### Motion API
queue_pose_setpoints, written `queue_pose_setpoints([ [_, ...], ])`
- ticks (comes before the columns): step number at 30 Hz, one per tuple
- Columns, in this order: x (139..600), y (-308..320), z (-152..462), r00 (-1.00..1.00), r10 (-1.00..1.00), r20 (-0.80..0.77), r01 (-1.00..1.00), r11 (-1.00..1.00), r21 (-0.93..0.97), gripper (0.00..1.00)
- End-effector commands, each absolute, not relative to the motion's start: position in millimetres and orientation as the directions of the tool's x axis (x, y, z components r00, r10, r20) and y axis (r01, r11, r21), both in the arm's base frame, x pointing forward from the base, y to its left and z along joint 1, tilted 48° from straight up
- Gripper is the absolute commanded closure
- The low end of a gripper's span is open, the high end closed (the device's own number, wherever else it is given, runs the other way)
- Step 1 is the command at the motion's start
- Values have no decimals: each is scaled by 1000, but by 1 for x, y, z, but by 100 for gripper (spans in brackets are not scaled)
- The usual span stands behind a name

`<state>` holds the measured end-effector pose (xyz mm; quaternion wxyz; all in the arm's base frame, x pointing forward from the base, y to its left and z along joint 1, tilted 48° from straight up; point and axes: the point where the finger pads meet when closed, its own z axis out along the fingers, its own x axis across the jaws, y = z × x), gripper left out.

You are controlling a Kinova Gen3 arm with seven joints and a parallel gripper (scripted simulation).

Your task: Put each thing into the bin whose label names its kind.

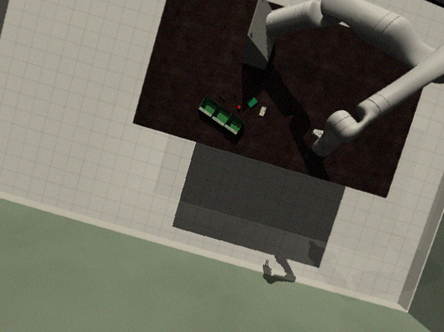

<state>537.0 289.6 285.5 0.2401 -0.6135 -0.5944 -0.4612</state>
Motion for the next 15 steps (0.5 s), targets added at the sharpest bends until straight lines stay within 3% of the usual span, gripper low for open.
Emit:
queue_pose_setpoints([
  [1,541,270,270,-122,516,848,950,-186,250,69],
  [15,532,219,229,-112,578,808,967,-125,223,69],
])
